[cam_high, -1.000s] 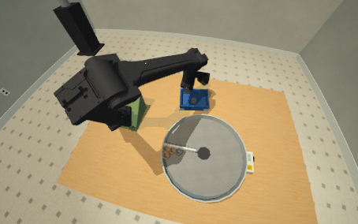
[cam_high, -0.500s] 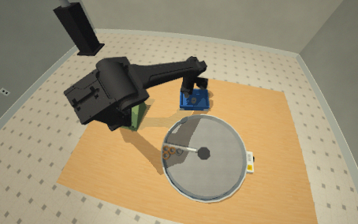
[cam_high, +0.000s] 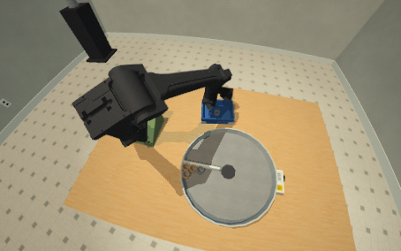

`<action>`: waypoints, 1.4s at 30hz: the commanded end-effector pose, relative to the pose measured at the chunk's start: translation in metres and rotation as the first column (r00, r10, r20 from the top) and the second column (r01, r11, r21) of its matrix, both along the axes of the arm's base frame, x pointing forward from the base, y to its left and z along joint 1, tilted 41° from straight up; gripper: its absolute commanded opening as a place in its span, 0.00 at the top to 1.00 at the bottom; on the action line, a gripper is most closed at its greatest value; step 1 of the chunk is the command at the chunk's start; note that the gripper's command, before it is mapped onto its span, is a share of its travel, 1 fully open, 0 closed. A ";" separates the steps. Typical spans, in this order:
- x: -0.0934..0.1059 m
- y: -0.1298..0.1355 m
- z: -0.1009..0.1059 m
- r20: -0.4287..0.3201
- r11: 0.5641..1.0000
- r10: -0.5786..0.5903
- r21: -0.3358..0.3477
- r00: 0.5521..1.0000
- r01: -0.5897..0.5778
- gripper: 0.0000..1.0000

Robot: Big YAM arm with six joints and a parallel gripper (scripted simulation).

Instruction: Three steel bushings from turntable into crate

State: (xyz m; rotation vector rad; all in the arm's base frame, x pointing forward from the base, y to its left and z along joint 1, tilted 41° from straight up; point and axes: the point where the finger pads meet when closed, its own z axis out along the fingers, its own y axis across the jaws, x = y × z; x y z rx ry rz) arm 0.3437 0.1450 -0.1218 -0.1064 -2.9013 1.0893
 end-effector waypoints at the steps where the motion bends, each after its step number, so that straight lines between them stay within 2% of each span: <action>1: 0.016 0.015 0.004 0.032 0.999 0.020 0.029 0.999 -0.021 1.00; 18: 0.015 0.015 0.003 0.031 0.999 0.020 0.028 0.999 -0.021 1.00; 24: 0.007 0.009 -0.004 0.013 1.000 0.021 0.015 1.000 -0.022 1.00; 42: 0.007 0.009 -0.002 0.015 1.000 0.021 0.017 1.000 -0.022 1.00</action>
